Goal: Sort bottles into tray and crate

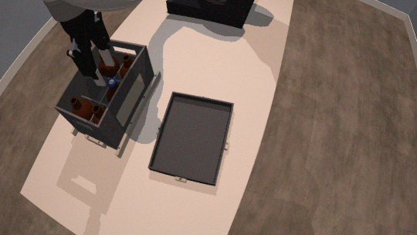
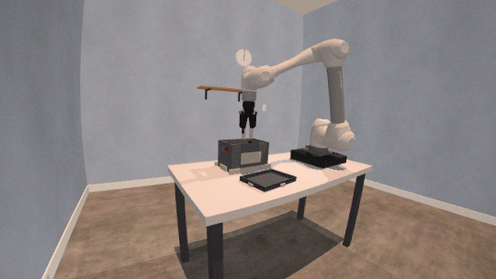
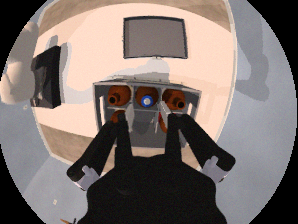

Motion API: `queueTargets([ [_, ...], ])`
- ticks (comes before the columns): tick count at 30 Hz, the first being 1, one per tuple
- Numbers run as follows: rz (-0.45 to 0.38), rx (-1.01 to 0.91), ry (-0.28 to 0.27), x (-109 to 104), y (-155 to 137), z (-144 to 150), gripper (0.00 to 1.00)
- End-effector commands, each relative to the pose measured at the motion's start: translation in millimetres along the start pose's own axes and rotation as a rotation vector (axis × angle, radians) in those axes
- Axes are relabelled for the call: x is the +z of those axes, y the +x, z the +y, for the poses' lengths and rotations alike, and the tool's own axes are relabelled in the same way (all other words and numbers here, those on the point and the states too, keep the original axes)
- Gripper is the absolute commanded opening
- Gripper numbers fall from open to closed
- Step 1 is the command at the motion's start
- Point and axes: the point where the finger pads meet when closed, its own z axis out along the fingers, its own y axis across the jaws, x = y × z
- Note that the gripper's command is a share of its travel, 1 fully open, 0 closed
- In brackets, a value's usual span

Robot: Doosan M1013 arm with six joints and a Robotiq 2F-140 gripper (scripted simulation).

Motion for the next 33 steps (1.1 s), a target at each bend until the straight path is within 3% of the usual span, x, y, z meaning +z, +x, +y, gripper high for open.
queueTargets([
  [1,0.0,-0.013,0.0,0.0,0.3,0.0,0.38],
  [33,0.0,-0.362,0.0,1.0,3.3,0.1,0.38],
])
